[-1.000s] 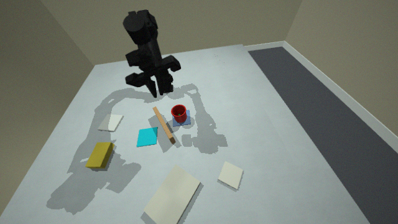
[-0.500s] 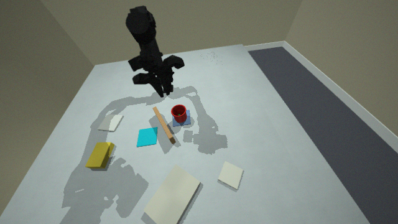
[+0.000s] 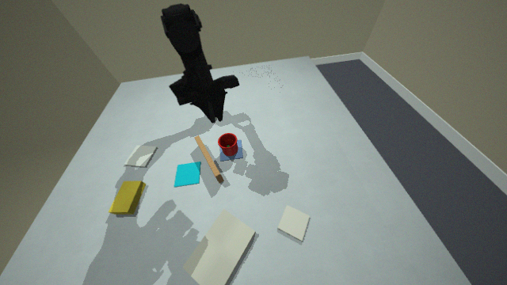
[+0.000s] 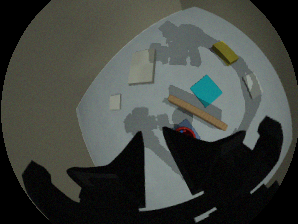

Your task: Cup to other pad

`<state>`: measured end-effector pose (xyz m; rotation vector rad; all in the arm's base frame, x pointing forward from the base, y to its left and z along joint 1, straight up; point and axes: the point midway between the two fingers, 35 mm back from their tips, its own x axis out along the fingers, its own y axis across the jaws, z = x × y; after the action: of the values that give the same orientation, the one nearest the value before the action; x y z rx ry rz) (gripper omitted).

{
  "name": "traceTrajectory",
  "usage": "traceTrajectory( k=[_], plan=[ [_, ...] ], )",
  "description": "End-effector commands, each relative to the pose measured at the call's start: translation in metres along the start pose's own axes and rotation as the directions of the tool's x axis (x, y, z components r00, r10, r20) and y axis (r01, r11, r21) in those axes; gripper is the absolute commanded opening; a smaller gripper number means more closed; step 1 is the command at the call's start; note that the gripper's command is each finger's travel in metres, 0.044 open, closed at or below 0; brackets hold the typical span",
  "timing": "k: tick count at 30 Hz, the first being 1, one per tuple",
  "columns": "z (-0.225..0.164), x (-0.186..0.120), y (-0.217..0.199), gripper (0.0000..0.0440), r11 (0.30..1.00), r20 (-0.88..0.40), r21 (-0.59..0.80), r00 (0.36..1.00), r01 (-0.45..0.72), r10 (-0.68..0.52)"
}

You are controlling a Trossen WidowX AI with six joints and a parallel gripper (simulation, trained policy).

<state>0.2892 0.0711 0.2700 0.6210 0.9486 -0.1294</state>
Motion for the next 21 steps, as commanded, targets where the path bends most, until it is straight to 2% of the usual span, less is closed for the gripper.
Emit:
traceTrajectory(
  k=[1, 8, 21],
  plan=[
    [-0.005, 0.004, 0.000, 0.0120, 0.998, -0.054, 0.042, 0.998, 0.043, -0.041],
    [-0.014, 0.009, -0.006, 0.0117, 0.988, -0.130, 0.083, 0.984, 0.130, -0.118],
    [-0.030, 0.022, -0.026, 0.0140, 0.947, -0.260, 0.107, 0.928, 0.303, -0.268]
  ],
)
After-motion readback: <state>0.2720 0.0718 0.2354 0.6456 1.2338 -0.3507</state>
